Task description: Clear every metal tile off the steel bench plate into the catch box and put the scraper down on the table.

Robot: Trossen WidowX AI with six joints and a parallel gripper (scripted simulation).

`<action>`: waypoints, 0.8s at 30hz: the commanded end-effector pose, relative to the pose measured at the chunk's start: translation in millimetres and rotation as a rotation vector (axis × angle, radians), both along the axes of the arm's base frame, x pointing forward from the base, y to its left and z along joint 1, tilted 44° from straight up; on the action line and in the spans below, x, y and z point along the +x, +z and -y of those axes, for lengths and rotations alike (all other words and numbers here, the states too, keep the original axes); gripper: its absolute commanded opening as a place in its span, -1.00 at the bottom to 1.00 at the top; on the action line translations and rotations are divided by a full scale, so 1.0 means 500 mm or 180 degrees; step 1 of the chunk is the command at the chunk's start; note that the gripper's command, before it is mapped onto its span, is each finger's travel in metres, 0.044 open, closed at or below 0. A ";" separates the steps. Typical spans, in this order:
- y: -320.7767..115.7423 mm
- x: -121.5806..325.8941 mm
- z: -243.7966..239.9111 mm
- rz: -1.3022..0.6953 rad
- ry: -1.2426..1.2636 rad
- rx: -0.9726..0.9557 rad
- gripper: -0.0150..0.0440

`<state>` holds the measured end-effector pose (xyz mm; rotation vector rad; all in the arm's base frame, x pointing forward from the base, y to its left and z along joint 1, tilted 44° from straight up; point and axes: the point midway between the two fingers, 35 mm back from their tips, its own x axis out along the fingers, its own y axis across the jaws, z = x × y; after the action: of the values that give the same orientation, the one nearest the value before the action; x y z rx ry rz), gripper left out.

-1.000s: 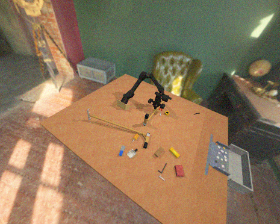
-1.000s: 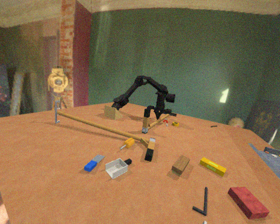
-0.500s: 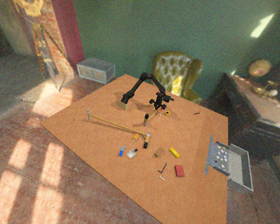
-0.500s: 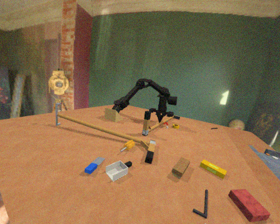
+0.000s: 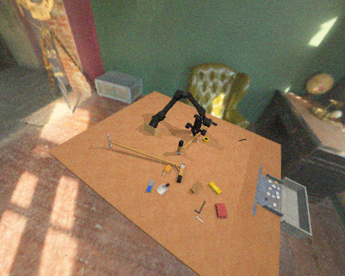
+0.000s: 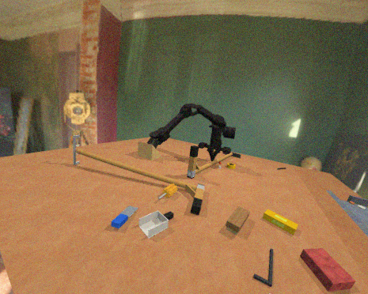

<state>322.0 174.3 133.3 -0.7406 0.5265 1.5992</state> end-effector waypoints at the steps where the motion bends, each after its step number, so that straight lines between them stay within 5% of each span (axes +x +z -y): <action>1: -0.007 0.011 -0.005 -0.0015 0.0015 0.0006 -0.49; 24: -0.011 0.055 -0.013 -0.0011 0.0014 0.0007 -0.49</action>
<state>345.4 177.6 132.9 -0.7393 0.5266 1.5948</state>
